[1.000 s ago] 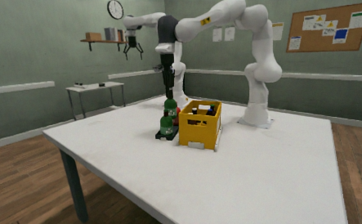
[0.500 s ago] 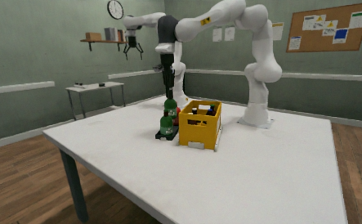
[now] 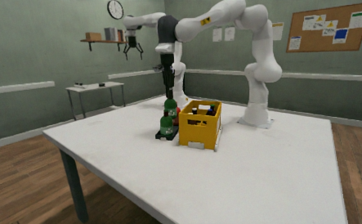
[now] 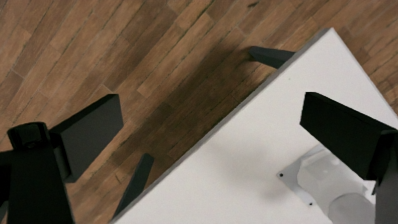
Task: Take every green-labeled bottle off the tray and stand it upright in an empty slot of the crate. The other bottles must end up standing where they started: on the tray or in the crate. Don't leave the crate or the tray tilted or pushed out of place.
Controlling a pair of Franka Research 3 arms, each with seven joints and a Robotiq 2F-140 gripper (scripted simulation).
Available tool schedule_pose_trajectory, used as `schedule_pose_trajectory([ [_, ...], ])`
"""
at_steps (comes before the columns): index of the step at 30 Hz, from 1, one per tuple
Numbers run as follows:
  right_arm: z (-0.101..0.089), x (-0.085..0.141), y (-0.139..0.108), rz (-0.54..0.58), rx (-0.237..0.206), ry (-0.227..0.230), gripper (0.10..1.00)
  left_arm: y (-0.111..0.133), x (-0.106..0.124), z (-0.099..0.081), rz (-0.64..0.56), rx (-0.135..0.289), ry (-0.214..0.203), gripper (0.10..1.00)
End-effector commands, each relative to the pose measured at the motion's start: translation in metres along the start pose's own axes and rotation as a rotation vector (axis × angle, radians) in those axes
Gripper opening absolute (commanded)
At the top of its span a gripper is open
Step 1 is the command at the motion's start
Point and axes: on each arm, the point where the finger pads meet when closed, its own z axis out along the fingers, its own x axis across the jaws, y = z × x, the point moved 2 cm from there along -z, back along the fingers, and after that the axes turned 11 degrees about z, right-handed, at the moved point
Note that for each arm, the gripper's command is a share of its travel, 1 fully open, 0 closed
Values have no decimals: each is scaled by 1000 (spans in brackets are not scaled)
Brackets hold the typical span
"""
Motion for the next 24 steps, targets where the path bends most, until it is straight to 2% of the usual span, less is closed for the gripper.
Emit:
schedule_pose_trajectory([
  [1, 0, -1, -1, -4, -1, -4, 1000, -2, 1, -7, 1, 13, 5, 99],
  [24, 0, -1, -1, -4, -1, -4, 1000, -2, 2, -16, 1, 13, 5, 99],
])
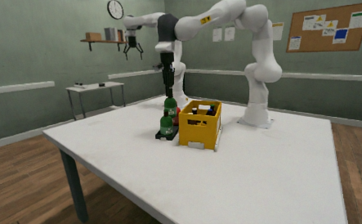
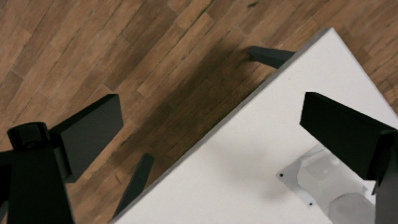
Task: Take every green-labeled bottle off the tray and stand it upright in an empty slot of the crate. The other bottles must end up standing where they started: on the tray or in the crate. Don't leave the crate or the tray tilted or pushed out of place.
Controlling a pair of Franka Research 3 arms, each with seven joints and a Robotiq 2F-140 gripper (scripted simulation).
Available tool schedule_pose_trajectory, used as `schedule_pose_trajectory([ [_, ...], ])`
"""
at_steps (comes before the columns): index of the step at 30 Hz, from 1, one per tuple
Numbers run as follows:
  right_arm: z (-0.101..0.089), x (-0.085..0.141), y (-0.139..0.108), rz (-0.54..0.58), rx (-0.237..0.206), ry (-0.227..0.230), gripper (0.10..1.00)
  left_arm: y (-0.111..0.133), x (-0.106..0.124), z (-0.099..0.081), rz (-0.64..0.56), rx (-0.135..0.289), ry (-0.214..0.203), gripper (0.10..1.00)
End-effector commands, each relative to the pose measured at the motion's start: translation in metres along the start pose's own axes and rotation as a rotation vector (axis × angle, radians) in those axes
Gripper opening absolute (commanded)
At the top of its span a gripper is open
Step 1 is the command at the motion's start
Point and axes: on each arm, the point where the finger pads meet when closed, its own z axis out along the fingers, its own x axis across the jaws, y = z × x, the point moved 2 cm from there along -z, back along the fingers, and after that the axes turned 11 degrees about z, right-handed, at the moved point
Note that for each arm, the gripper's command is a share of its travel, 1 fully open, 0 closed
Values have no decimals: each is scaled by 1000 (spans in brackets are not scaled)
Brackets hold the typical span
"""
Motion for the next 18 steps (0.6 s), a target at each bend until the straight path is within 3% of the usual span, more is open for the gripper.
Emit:
schedule_pose_trajectory([
  [1, 0, -1, -1, -4, -1, -4, 1000, -1, 2, -11, 1, 10, 5, 99],
  [18, 0, -1, -1, -4, -1, -4, 1000, -1, 3, -28, 1, 10, 5, 99],
])
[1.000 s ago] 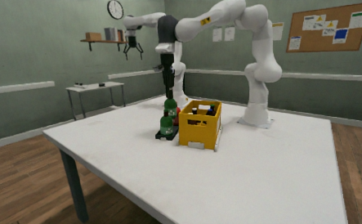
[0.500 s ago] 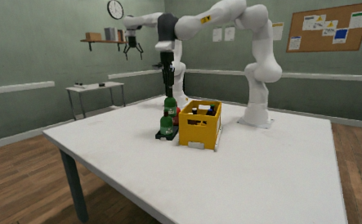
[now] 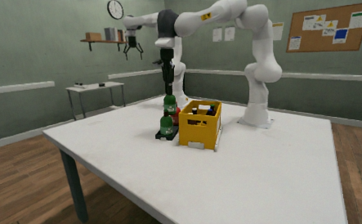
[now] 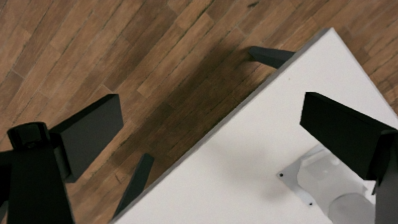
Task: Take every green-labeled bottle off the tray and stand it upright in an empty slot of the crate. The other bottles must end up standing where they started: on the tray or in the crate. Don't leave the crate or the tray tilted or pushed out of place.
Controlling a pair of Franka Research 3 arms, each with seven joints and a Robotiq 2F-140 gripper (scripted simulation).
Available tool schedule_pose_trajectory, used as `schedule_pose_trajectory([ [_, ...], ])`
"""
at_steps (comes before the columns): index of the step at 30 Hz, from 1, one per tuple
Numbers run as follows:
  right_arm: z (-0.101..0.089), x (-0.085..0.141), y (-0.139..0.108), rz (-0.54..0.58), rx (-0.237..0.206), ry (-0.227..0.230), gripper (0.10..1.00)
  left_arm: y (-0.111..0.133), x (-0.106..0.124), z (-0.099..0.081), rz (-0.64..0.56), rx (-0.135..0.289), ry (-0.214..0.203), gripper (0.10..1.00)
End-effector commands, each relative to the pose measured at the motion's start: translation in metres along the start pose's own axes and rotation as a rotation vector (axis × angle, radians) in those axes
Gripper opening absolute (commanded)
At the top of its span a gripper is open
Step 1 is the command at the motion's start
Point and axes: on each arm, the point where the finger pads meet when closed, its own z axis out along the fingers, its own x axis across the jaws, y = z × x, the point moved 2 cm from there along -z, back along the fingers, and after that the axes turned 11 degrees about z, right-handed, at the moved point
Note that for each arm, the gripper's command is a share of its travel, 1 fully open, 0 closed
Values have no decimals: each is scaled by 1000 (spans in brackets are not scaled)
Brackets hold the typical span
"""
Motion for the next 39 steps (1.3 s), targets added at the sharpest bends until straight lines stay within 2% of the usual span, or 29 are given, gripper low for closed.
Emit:
schedule_pose_trajectory([
  [1, 0, -1, -1, -4, -1, -4, 1000, 0, 2, -11, 2, 6, 4, 99],
  [18, 0, -1, -1, -4, -1, -4, 1000, 0, 3, -21, 2, 6, 4, 99],
  [39, 0, -1, -1, -4, -1, -4, 1000, 0, 3, -22, 2, 6, 4, 99],
])
